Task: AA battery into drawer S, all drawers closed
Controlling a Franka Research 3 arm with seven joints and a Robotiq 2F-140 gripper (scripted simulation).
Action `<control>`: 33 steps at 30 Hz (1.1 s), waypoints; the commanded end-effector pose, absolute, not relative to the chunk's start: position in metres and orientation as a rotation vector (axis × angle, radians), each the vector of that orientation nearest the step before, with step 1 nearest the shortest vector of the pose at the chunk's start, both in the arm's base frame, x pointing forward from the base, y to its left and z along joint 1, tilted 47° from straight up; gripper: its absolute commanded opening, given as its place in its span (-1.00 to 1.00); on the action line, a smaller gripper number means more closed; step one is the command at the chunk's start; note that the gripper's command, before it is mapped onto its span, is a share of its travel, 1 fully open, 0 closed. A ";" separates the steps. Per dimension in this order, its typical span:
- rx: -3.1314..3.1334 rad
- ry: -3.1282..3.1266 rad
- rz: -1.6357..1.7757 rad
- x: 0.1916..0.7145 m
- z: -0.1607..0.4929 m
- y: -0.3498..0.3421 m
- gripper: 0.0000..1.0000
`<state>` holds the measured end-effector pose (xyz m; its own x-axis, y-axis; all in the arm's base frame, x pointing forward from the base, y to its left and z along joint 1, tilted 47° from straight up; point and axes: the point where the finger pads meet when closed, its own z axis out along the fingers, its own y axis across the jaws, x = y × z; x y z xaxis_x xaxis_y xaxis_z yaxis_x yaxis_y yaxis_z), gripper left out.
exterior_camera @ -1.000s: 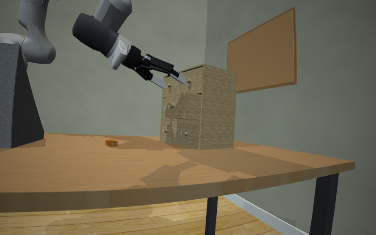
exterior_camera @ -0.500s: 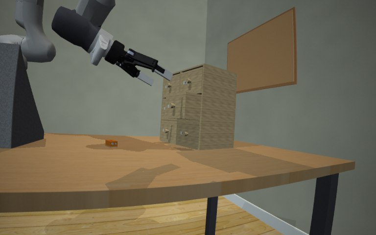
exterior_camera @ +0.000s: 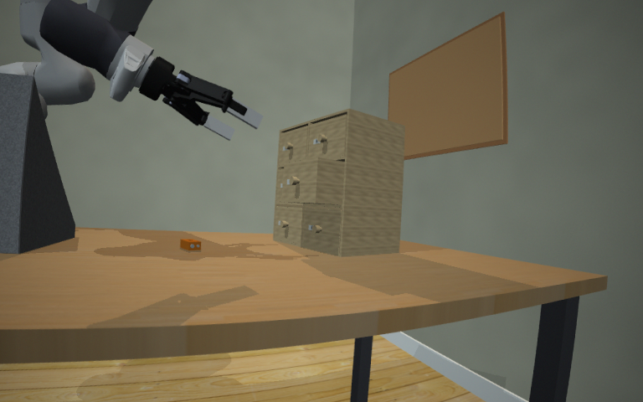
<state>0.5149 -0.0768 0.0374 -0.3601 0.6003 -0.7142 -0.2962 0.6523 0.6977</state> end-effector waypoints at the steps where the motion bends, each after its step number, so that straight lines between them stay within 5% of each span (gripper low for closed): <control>1: 0.237 1.687 0.964 0.501 0.040 -0.078 1.00; 33: 0.204 1.752 0.983 0.485 0.039 -0.085 1.00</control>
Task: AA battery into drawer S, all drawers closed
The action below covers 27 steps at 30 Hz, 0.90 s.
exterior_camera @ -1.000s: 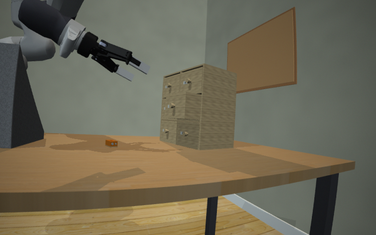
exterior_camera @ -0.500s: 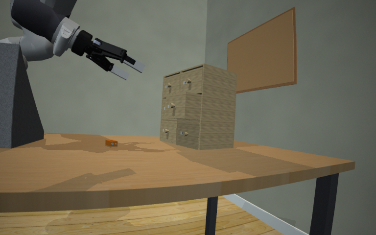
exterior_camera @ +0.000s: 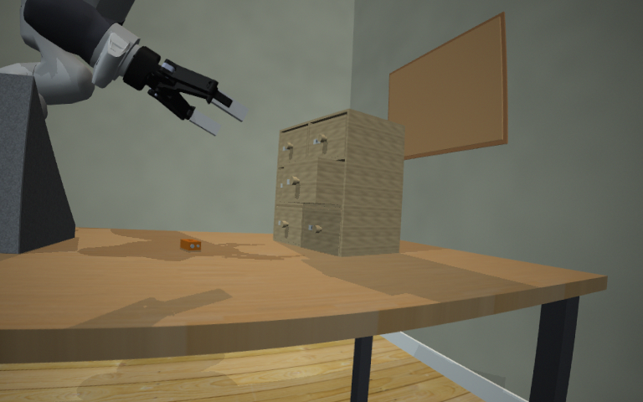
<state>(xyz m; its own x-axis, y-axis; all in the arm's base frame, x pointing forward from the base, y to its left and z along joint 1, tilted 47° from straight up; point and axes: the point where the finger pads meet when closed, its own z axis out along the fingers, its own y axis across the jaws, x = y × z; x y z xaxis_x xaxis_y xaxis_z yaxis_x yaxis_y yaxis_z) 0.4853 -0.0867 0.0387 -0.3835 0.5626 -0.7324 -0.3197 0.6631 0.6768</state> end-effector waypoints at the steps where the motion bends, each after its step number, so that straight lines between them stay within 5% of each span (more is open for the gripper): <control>1: 0.199 1.763 0.986 0.485 0.039 -0.085 1.00; 27: -0.088 2.262 1.111 0.485 0.051 -0.098 1.00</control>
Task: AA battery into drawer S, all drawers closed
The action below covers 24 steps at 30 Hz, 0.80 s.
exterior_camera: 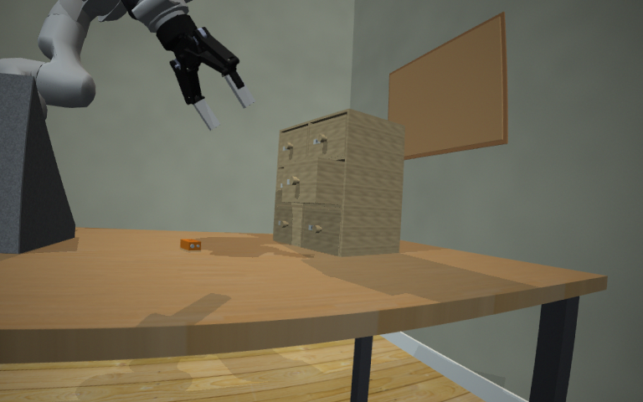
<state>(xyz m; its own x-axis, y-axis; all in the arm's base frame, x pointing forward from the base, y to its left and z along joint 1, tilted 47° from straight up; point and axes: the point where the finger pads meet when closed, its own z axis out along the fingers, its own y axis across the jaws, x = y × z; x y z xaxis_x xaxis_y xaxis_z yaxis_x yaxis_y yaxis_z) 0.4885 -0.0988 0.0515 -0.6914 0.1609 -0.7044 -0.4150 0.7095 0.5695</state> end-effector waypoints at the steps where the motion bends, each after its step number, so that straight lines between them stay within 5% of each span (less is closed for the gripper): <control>1: -0.106 2.289 1.117 0.485 0.052 -0.099 1.00; 24: -0.428 2.721 1.192 0.486 0.063 -0.111 1.00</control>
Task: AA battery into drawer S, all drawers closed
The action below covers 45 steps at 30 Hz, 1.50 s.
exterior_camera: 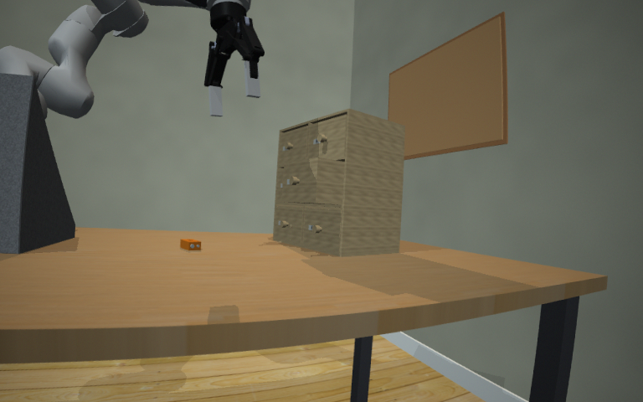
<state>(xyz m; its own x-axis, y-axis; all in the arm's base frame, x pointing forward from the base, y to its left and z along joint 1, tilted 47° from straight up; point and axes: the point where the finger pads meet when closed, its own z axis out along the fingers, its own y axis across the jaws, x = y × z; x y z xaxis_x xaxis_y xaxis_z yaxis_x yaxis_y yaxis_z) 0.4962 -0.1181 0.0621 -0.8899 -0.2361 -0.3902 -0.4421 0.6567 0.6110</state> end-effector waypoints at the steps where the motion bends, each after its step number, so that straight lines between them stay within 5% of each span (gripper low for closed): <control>1: -0.435 2.729 1.193 0.486 0.064 -0.111 1.00; 45: -0.465 2.764 1.197 0.486 0.065 -0.112 1.00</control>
